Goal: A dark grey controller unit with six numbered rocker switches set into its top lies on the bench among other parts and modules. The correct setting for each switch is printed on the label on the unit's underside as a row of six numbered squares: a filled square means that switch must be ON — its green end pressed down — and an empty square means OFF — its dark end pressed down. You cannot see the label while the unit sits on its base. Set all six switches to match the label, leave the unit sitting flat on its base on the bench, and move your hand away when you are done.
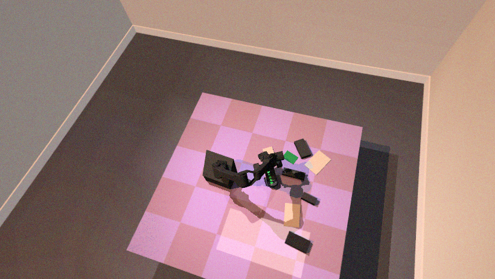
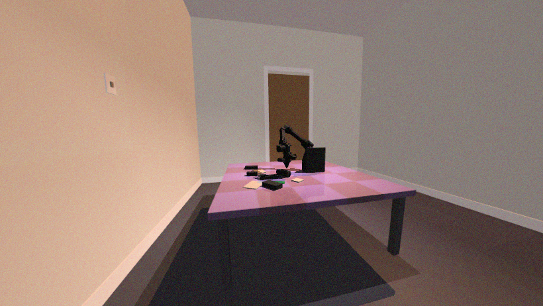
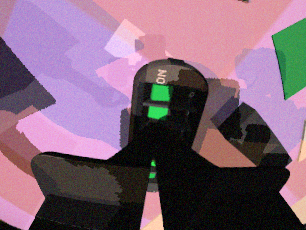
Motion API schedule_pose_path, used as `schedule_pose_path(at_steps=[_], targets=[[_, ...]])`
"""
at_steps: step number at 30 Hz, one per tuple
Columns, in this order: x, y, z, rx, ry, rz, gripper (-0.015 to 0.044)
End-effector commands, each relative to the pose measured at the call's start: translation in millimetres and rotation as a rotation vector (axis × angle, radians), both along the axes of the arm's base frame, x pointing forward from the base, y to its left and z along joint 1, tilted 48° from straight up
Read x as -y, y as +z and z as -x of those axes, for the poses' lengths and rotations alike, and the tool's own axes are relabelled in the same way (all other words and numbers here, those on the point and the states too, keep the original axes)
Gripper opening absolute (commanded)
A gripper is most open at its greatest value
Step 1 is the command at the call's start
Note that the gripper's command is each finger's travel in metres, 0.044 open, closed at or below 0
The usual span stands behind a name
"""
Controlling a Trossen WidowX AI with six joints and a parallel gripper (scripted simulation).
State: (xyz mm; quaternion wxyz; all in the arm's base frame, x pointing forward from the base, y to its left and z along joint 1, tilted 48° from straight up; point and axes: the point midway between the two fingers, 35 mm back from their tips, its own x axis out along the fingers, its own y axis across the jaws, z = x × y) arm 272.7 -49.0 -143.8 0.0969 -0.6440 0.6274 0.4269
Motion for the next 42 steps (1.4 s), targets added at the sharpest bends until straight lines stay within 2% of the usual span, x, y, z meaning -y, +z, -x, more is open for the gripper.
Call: schedule_pose_path(at_steps=[1, 3, 9, 42], targets=[[-9.2, 8.8, -4.8, 0.012, -0.006, -0.003, 0.0], [-7.9, 9.8, -6.7, 0.012, -0.006, -0.003, 0.0], [27.4, 38.2, -48.5, 0.013, -0.006, 0.0, 0.0], [58.8, 9.7, -41.8, 0.012, -0.006, 0.002, 0.0]])
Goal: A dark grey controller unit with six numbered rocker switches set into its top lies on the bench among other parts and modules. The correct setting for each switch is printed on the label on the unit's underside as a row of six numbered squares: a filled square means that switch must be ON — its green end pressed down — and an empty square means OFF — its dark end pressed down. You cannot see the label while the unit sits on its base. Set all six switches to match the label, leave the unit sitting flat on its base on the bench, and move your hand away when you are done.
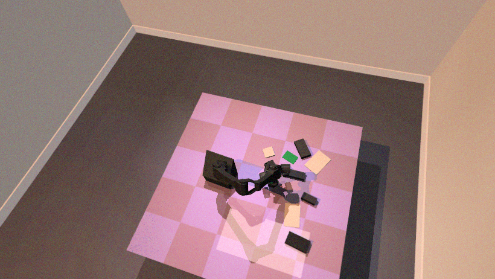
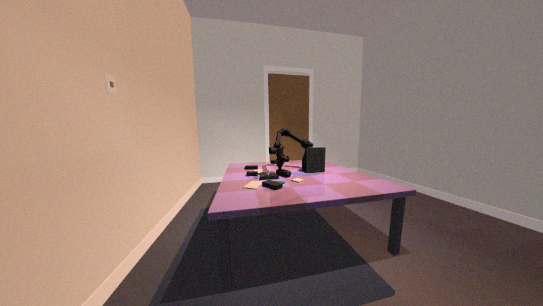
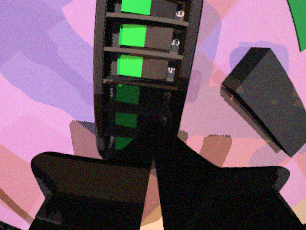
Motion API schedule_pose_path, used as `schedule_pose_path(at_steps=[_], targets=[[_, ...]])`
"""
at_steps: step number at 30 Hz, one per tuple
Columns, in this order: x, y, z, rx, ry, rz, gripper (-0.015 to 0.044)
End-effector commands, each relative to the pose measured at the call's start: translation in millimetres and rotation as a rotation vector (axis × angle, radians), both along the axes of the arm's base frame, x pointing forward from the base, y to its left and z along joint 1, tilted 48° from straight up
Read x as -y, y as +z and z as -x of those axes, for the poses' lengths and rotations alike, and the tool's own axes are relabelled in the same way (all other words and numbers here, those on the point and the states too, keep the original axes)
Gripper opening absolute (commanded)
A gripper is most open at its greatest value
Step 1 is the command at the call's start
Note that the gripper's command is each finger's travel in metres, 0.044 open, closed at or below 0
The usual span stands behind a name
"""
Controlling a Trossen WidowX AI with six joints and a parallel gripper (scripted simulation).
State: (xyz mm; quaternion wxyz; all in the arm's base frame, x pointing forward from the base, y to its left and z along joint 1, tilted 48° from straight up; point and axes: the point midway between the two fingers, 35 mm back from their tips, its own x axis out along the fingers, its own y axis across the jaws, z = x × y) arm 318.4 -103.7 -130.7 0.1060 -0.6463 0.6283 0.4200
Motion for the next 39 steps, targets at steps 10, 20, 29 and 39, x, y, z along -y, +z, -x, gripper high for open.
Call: schedule_pose_path(at_steps=[10, 20, 29, 39], targets=[[5.8, -4.9, 4.2, -0.01, 0.001, 0.004, 0.0], [-2.0, 1.5, 1.3, -0.006, -0.001, 0.0, 0.0], [-26.2, 26.2, -2.4, -0.009, 0.001, 0.002, 0.0], [-8.5, 43.4, 9.0, -0.011, 0.001, 0.004, 0.0]])
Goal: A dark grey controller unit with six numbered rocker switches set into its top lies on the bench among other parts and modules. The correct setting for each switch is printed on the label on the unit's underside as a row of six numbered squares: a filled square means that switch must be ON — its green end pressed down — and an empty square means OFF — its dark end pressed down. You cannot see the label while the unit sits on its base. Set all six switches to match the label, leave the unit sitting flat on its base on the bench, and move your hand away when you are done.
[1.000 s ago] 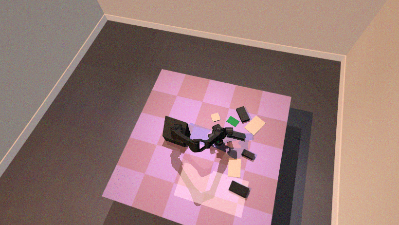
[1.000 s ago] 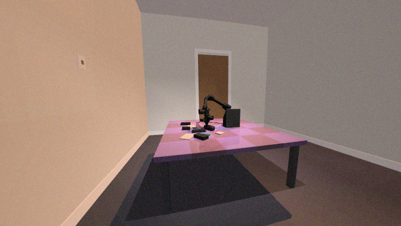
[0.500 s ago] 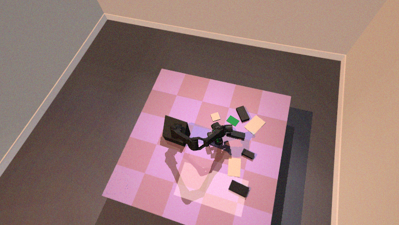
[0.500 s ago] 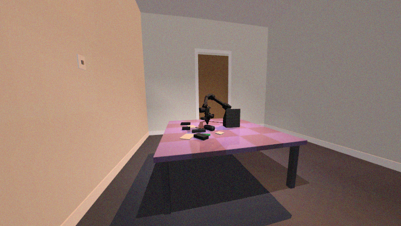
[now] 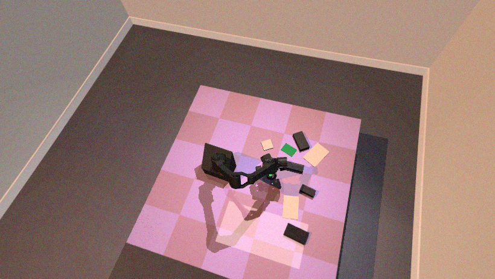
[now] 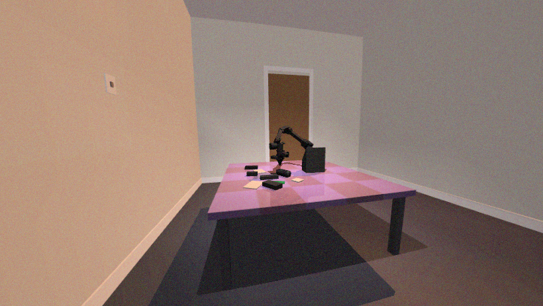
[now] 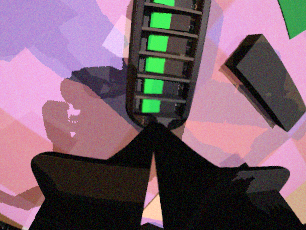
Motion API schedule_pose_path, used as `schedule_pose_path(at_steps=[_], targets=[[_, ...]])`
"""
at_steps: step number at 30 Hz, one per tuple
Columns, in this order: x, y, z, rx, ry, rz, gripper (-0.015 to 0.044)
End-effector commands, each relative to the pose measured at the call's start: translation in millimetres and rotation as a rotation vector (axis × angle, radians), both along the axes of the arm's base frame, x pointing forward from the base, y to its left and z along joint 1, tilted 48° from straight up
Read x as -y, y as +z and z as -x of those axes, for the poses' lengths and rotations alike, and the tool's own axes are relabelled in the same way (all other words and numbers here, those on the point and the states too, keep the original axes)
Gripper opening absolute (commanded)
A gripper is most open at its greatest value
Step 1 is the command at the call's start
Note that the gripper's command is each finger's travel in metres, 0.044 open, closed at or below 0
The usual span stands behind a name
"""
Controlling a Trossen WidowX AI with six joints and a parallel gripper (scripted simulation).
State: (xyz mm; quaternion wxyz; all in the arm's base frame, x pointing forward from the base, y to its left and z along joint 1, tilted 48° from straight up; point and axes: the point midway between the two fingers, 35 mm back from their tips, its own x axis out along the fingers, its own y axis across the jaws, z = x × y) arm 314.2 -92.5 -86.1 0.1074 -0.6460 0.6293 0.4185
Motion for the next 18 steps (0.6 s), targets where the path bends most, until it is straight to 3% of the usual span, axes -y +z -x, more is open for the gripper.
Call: schedule_pose_path(at_steps=[1, 18], targets=[[3.9, -2.3, 4.9, -0.014, 0.004, 0.003, 0.0], [24.2, -20.1, 8.1, -0.015, 0.004, 0.003, 0.0]])
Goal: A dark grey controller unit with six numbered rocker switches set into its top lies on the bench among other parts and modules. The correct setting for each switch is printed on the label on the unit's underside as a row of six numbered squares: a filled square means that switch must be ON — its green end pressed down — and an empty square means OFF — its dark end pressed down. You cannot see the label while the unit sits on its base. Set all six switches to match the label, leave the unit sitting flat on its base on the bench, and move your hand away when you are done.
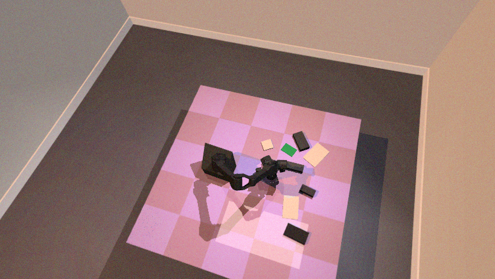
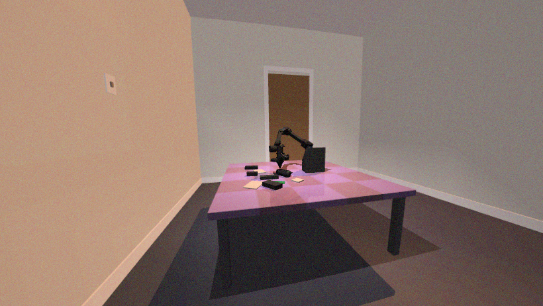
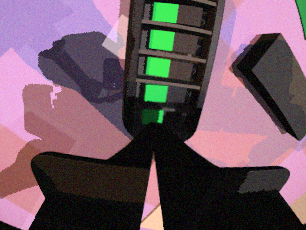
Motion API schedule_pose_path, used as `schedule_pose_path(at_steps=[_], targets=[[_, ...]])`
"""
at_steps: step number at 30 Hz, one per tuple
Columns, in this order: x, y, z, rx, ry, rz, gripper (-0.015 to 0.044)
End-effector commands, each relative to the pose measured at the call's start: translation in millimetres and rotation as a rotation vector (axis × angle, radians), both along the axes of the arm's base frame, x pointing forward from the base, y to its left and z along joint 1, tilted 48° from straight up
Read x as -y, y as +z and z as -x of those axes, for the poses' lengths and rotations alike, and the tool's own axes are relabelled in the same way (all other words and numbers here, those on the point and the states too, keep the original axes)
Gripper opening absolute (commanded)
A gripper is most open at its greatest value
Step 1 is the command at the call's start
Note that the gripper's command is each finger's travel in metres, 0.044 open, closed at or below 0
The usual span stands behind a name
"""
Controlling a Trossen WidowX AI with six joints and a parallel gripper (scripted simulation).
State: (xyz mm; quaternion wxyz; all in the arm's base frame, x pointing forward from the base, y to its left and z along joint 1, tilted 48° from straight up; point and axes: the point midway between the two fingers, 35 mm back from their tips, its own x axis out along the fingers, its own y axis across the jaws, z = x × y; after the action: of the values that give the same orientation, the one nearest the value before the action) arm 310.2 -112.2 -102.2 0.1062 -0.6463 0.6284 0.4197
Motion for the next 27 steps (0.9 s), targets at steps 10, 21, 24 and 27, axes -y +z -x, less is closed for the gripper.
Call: schedule_pose_path(at_steps=[10, 21, 24, 27], targets=[[14.2, -12.4, 6.4, -0.012, 0.001, 0.004, 0.0], [14.7, -12.8, 6.5, -0.012, 0.001, 0.005, 0.0], [14.7, -12.8, 6.5, -0.012, 0.001, 0.005, 0.0], [14.7, -12.8, 6.5, -0.012, 0.001, 0.005, 0.0]])
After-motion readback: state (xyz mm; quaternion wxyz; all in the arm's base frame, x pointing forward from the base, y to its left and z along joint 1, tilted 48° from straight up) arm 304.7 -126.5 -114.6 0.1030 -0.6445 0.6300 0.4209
